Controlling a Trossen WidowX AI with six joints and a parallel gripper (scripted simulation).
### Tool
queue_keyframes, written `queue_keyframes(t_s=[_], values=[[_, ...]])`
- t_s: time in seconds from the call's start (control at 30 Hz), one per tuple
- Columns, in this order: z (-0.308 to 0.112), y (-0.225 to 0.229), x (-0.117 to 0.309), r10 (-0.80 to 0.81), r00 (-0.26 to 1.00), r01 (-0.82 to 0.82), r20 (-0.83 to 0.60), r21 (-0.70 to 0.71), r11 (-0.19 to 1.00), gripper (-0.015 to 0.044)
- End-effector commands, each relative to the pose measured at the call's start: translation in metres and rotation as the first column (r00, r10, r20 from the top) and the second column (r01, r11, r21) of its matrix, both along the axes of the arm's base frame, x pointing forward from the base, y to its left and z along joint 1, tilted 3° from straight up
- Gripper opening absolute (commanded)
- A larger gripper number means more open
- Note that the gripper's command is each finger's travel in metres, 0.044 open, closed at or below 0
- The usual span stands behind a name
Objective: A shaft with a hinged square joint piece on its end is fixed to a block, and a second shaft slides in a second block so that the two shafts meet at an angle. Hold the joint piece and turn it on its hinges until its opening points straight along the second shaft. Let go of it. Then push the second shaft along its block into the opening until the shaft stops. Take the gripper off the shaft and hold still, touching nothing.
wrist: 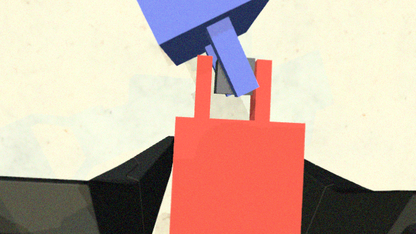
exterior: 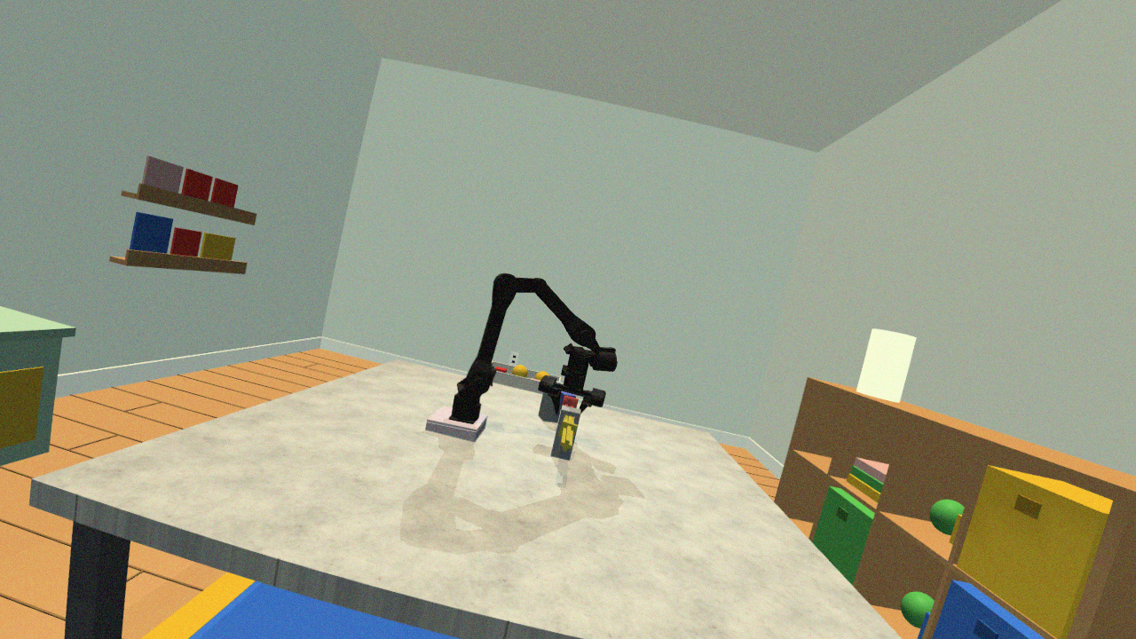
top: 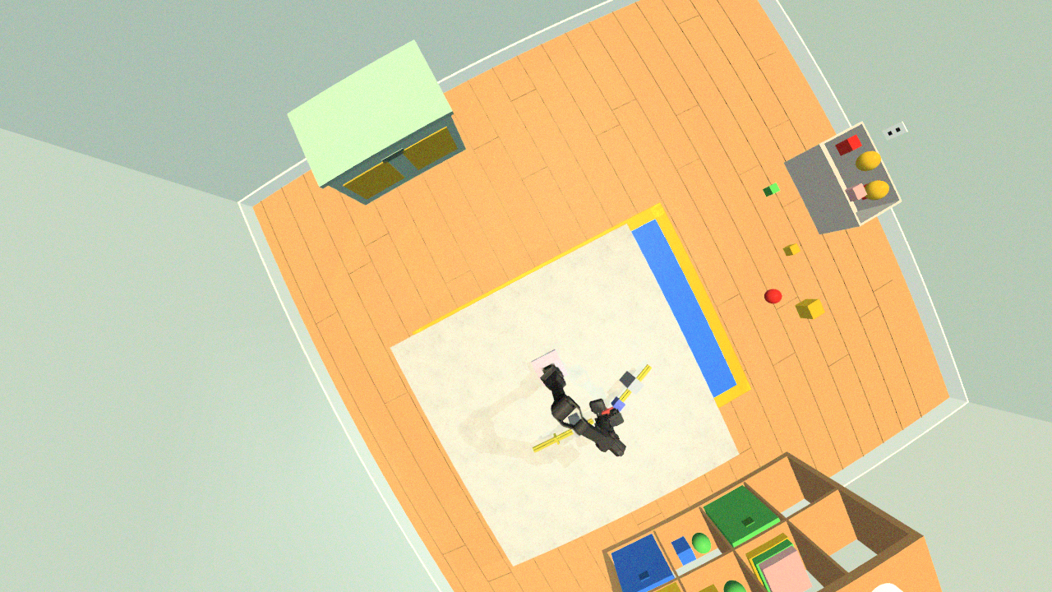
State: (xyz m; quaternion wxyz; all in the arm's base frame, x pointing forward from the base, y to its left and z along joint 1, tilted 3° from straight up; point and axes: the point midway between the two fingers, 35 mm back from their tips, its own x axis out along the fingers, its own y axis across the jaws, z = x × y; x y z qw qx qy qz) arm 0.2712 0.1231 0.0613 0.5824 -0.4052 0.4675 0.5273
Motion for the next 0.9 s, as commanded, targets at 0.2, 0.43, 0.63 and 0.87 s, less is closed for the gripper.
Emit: queue_keyframes(t_s=[0.2, 0.43, 0.63, 0.87], values=[[0.000, 0.000, 0.000, 0.000, 1.000, 0.000, -0.001, 0.002, 1.000, 0.0440], [0.000, 0.000, 0.000, 0.000, 1.000, 0.000, -0.001, 0.002, 1.000, 0.0440], [0.006, 0.002, -0.001, -0.005, 0.999, 0.000, -0.035, -0.142, 0.990, 0.0440], [0.022, 0.003, -0.001, -0.001, 0.999, -0.016, -0.045, -0.366, 0.930, 0.0440]])
